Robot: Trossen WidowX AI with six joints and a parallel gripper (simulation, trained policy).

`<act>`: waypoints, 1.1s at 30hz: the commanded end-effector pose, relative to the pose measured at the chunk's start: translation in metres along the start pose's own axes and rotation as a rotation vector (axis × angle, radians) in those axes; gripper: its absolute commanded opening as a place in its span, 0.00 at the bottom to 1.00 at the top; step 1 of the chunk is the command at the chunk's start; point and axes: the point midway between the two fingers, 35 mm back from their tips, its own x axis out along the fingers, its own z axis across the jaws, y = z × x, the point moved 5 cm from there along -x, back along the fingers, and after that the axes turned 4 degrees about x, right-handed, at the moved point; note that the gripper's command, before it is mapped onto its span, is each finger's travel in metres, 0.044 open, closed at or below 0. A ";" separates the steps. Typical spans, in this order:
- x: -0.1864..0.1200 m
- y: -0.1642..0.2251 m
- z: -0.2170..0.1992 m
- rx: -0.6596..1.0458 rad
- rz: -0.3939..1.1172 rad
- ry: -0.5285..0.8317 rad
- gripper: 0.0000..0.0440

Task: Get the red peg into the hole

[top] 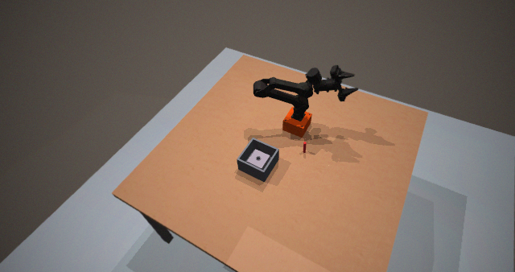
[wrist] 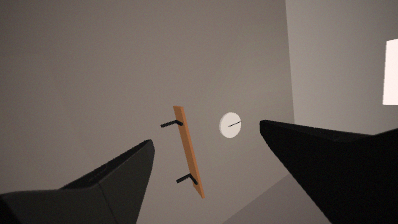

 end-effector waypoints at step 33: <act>0.048 0.152 -0.074 0.853 0.762 0.142 0.92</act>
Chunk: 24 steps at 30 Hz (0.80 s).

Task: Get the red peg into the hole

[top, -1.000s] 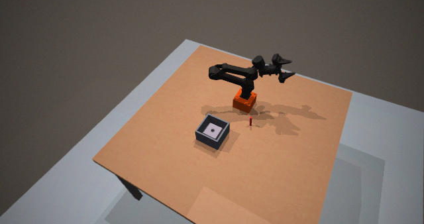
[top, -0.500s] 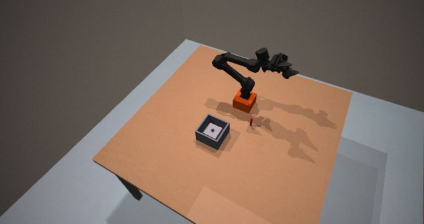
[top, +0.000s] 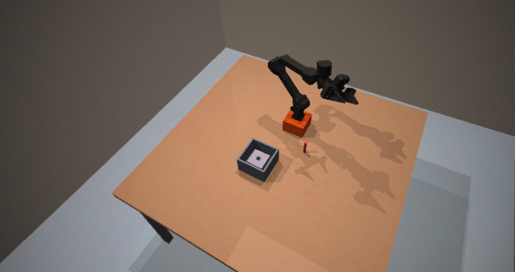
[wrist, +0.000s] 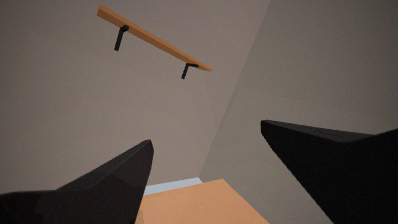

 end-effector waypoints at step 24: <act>0.010 0.109 -0.033 0.658 0.600 0.250 0.98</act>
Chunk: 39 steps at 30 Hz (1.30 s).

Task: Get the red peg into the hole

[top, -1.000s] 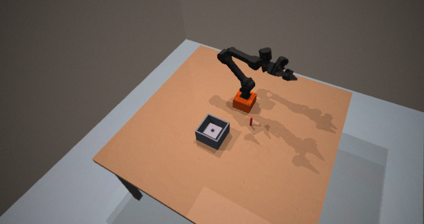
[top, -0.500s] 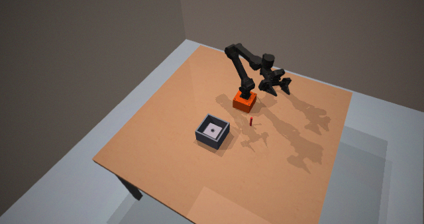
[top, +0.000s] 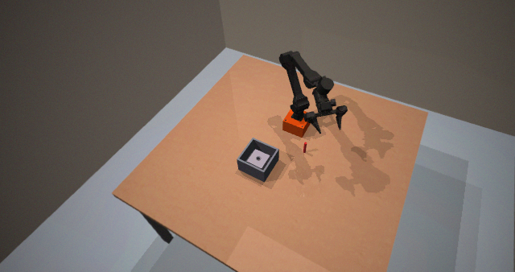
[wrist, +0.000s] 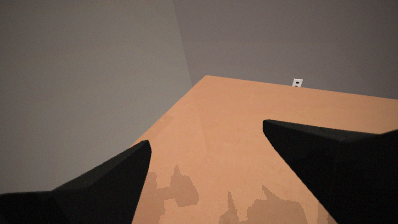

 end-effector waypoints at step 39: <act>0.017 0.136 -0.077 0.945 0.706 0.804 1.00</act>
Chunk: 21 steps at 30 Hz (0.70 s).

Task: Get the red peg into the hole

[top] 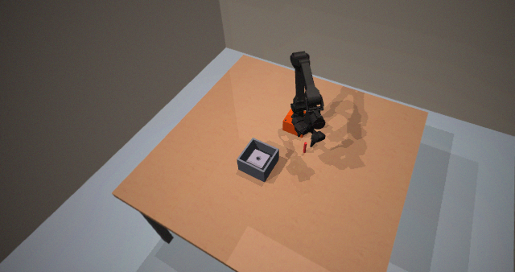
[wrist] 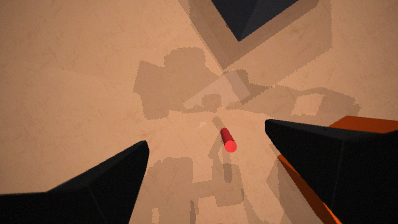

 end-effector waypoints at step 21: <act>0.078 0.019 -0.017 0.362 0.089 0.194 1.00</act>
